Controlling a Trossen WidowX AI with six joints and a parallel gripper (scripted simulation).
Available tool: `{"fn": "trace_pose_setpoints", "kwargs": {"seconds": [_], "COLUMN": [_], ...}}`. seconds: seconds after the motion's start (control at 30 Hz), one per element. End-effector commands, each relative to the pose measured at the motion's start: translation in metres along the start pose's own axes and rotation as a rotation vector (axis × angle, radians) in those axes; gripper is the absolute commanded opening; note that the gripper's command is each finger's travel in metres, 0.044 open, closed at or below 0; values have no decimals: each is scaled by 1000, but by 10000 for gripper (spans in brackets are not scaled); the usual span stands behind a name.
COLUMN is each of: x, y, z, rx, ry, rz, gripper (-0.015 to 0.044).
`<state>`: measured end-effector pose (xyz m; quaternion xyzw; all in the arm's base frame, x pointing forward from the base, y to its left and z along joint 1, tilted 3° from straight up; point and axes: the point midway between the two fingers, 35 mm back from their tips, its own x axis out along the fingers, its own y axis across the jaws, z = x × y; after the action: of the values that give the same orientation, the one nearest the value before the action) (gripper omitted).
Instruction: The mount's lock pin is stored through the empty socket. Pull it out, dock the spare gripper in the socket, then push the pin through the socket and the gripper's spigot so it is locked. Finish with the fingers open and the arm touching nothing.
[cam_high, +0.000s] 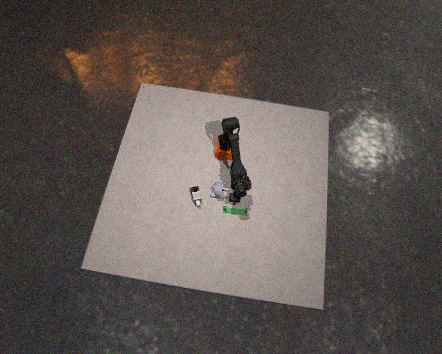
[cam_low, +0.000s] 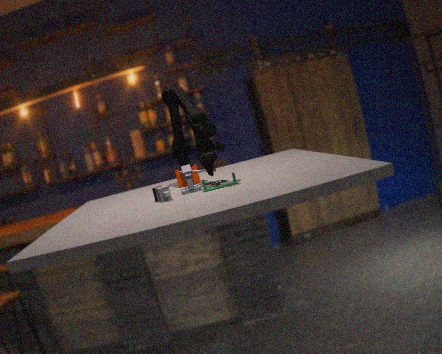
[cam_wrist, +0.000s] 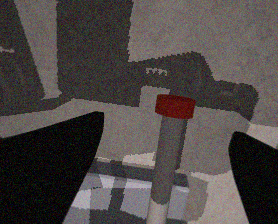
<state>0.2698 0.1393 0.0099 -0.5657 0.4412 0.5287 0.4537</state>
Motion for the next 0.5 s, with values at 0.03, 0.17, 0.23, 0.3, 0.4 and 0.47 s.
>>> {"fn": "trace_pose_setpoints", "kwargs": {"seconds": [0.03,0.17,0.23,0.3,0.4,0.47], "x": [2,2,2,2,2,2], "y": [1,1,1,1,1,1], "z": [-1,-1,-1,-1,-1,-1], "rx": [-4,-4,-4,-4,-4,-4], "ry": [6,6,6,6,6,6], "rz": [1,1,1,1,1,1], "gripper": [274,169,116,64,5,0]}}
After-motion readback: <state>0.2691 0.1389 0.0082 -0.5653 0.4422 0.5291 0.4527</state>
